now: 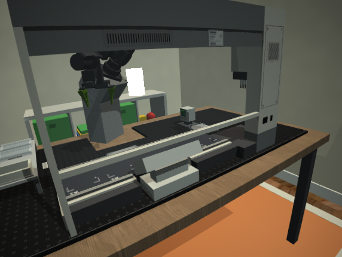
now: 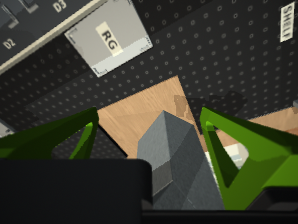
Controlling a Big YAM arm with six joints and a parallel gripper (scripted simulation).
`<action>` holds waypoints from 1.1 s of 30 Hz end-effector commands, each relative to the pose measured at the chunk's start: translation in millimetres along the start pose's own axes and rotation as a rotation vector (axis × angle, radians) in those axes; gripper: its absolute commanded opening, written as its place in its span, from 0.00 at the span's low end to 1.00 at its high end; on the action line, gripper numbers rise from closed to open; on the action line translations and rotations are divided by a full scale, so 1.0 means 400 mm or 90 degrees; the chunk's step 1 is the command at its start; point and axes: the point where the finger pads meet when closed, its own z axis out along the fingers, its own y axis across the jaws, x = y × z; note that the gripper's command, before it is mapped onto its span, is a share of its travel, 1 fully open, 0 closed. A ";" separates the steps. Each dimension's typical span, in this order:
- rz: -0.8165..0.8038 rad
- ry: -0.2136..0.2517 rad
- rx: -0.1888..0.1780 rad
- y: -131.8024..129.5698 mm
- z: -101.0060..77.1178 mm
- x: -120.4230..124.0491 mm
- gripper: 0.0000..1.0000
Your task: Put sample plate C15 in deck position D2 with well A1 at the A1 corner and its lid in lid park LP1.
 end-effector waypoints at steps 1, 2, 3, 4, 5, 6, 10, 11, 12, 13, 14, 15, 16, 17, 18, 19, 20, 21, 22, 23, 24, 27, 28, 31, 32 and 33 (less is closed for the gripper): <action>-0.017 -0.029 0.010 -0.029 -0.016 -0.054 1.00; -0.004 -0.029 0.010 -0.043 -0.016 -0.053 1.00; 0.008 -0.029 0.010 -0.056 -0.016 -0.053 1.00; 0.021 -0.029 0.011 -0.070 -0.017 -0.052 1.00; 0.034 -0.029 0.011 -0.083 -0.017 -0.052 1.00; 0.047 -0.029 0.011 -0.097 -0.017 -0.051 1.00; 0.100 -0.029 0.012 -0.150 -0.018 -0.050 1.00; 0.118 -0.029 0.011 -0.163 -0.018 -0.049 1.00; 0.138 -0.027 0.011 -0.175 -0.018 -0.047 1.00; 0.155 -0.025 0.009 -0.187 -0.018 -0.044 1.00; 0.171 -0.022 0.008 -0.199 -0.018 -0.041 1.00; 0.186 -0.019 0.007 -0.210 -0.018 -0.038 1.00; 0.199 -0.019 0.008 -0.224 -0.019 -0.038 1.00; 0.199 -0.019 0.008 -0.224 -0.019 -0.038 1.00; 0.199 -0.019 0.008 -0.224 -0.019 -0.038 1.00; 0.212 -0.019 0.007 -0.236 -0.019 -0.038 1.00; 0.225 -0.019 0.008 -0.250 -0.019 -0.037 1.00; 0.237 -0.019 0.008 -0.263 -0.019 -0.037 1.00; 0.250 -0.019 0.008 -0.276 -0.020 -0.036 1.00; 0.263 -0.019 0.008 -0.289 -0.020 -0.036 1.00; 0.276 -0.020 0.008 -0.302 -0.020 -0.036 1.00; 0.314 -0.020 0.008 -0.341 -0.021 -0.036 1.00; 0.327 -0.020 0.008 -0.354 -0.021 -0.035 1.00; 0.365 -0.021 0.007 -0.393 -0.022 -0.035 1.00; 0.378 -0.021 0.007 -0.406 -0.022 -0.035 1.00; 0.390 -0.021 0.007 -0.419 -0.023 -0.035 1.00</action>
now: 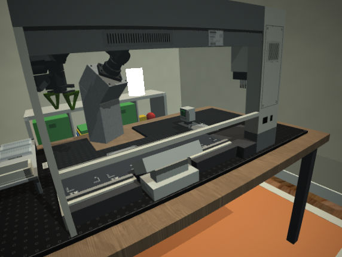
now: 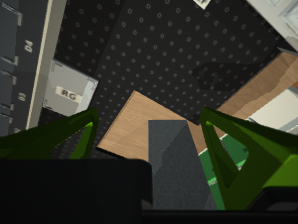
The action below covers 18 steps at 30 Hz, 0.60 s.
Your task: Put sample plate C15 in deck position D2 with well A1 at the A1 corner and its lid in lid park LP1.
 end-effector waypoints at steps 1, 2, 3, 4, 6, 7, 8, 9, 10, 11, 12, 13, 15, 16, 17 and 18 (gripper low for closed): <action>0.047 -0.018 0.002 -0.035 -0.023 -0.049 1.00; 0.047 -0.018 0.002 -0.035 -0.023 -0.049 1.00; 0.059 -0.018 0.001 -0.046 -0.023 -0.055 1.00; 0.072 -0.018 0.002 -0.057 -0.023 -0.062 1.00; 0.098 -0.018 0.002 -0.080 -0.024 -0.075 1.00; 0.110 -0.019 0.002 -0.091 -0.024 -0.081 1.00; 0.123 -0.019 0.002 -0.102 -0.025 -0.088 1.00; 0.136 -0.019 0.002 -0.113 -0.025 -0.094 1.00; 0.148 -0.019 0.002 -0.125 -0.025 -0.101 1.00; 0.161 -0.019 0.002 -0.136 -0.026 -0.107 1.00; 0.174 -0.019 0.001 -0.147 -0.026 -0.114 1.00; 0.186 -0.019 0.001 -0.158 -0.026 -0.120 1.00; 0.212 -0.020 0.001 -0.180 -0.027 -0.133 1.00; 0.225 -0.020 0.001 -0.191 -0.027 -0.140 1.00; 0.237 -0.020 0.001 -0.202 -0.028 -0.146 1.00; 0.237 -0.020 0.001 -0.202 -0.028 -0.146 1.00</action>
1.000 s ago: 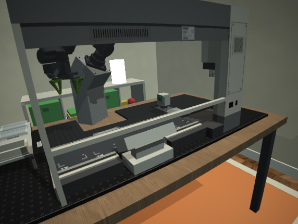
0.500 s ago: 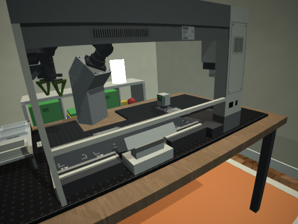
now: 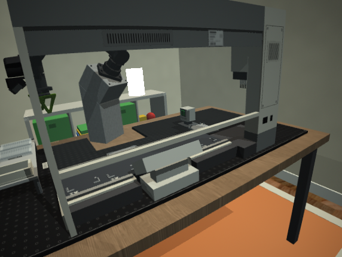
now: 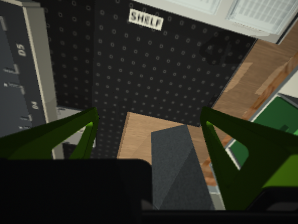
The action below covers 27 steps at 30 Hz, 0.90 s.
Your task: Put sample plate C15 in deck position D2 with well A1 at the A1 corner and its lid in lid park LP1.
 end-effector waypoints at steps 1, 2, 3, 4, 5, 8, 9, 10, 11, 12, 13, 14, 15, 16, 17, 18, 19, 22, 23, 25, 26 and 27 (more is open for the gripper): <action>0.043 -0.020 -0.002 -0.019 -0.029 -0.051 1.00; 0.055 -0.020 -0.003 -0.027 -0.030 -0.061 1.00; 0.068 -0.020 -0.002 -0.036 -0.030 -0.070 1.00; 0.081 -0.020 -0.002 -0.045 -0.030 -0.079 1.00; 0.093 -0.021 -0.002 -0.053 -0.031 -0.089 1.00; 0.131 -0.021 -0.003 -0.079 -0.032 -0.118 1.00; 0.144 -0.021 -0.003 -0.088 -0.032 -0.127 1.00; 0.157 -0.021 -0.003 -0.096 -0.033 -0.137 1.00; 0.169 -0.021 -0.003 -0.105 -0.033 -0.146 1.00; 0.170 -0.022 -0.003 -0.114 -0.034 -0.156 1.00; 0.170 -0.022 -0.003 -0.122 -0.034 -0.165 1.00; 0.170 -0.022 -0.003 -0.131 -0.034 -0.175 1.00; 0.170 -0.022 -0.003 -0.139 -0.035 -0.184 1.00; 0.170 -0.022 -0.003 -0.148 -0.035 -0.194 1.00; 0.170 -0.022 -0.003 -0.148 -0.035 -0.194 1.00; 0.170 -0.022 -0.003 -0.148 -0.035 -0.194 1.00; 0.159 -0.023 -0.004 -0.156 -0.036 -0.204 1.00; 0.156 -0.023 -0.003 -0.182 -0.037 -0.232 1.00; 0.156 -0.023 -0.003 -0.191 -0.038 -0.241 1.00; 0.156 -0.024 -0.002 -0.208 -0.039 -0.260 1.00; 0.156 -0.024 -0.002 -0.216 -0.039 -0.270 1.00; 0.156 -0.024 -0.002 -0.225 -0.040 -0.279 1.00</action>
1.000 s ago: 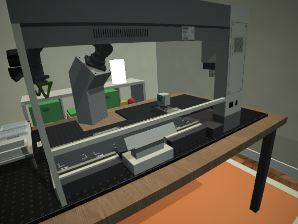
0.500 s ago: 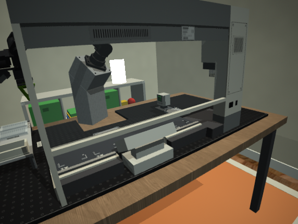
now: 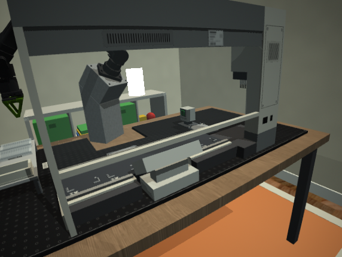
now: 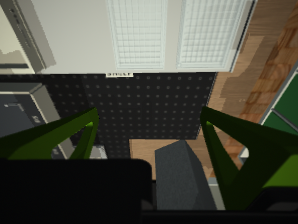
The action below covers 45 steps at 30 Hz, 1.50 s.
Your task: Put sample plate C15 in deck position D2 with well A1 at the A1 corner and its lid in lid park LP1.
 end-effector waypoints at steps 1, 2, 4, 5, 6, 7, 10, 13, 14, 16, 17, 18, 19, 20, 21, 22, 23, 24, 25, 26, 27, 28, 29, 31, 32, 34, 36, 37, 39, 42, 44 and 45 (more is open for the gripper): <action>-0.007 -0.028 -0.006 -0.030 -0.046 -0.085 1.00; -0.007 -0.028 -0.006 -0.036 -0.046 -0.096 1.00; -0.007 -0.028 -0.006 -0.047 -0.047 -0.119 1.00; -0.007 -0.028 -0.006 -0.053 -0.048 -0.130 1.00; -0.007 -0.029 -0.006 -0.059 -0.049 -0.141 1.00; -0.007 -0.029 -0.006 -0.059 -0.049 -0.141 1.00; -0.007 -0.029 -0.006 -0.071 -0.050 -0.164 1.00; -0.007 -0.030 -0.006 -0.088 -0.052 -0.198 1.00; -0.007 -0.030 -0.006 -0.094 -0.052 -0.209 1.00; -0.008 -0.030 -0.006 -0.106 -0.053 -0.232 1.00; -0.008 -0.030 -0.006 -0.112 -0.054 -0.243 1.00; -0.008 -0.031 -0.006 -0.117 -0.055 -0.254 1.00; -0.008 -0.031 -0.006 -0.123 -0.055 -0.265 1.00; -0.008 -0.031 -0.006 -0.129 -0.056 -0.276 1.00; -0.008 -0.031 -0.006 -0.135 -0.056 -0.288 1.00; -0.008 -0.031 -0.006 -0.141 -0.057 -0.299 1.00; -0.008 -0.032 -0.006 -0.146 -0.058 -0.310 1.00; -0.008 -0.032 -0.006 -0.146 -0.058 -0.310 1.00; -0.008 -0.032 -0.006 -0.146 -0.058 -0.310 1.00; -0.008 -0.032 -0.007 -0.152 -0.058 -0.321 1.00; -0.008 -0.032 -0.006 -0.158 -0.059 -0.332 1.00; -0.008 -0.032 -0.006 -0.164 -0.060 -0.344 1.00; -0.008 -0.032 -0.006 -0.170 -0.060 -0.355 1.00; -0.008 -0.033 -0.006 -0.181 -0.062 -0.377 1.00; -0.008 -0.033 -0.006 -0.187 -0.062 -0.388 1.00; -0.008 -0.033 -0.006 -0.199 -0.064 -0.410 1.00; -0.009 -0.034 -0.006 -0.210 -0.065 -0.432 1.00; -0.009 -0.034 -0.005 -0.216 -0.066 -0.443 1.00; -0.009 -0.034 -0.005 -0.227 -0.067 -0.466 1.00; -0.009 -0.035 -0.005 -0.233 -0.068 -0.477 1.00; -0.009 -0.035 -0.005 -0.244 -0.069 -0.499 1.00; -0.009 -0.035 -0.005 -0.250 -0.070 -0.510 1.00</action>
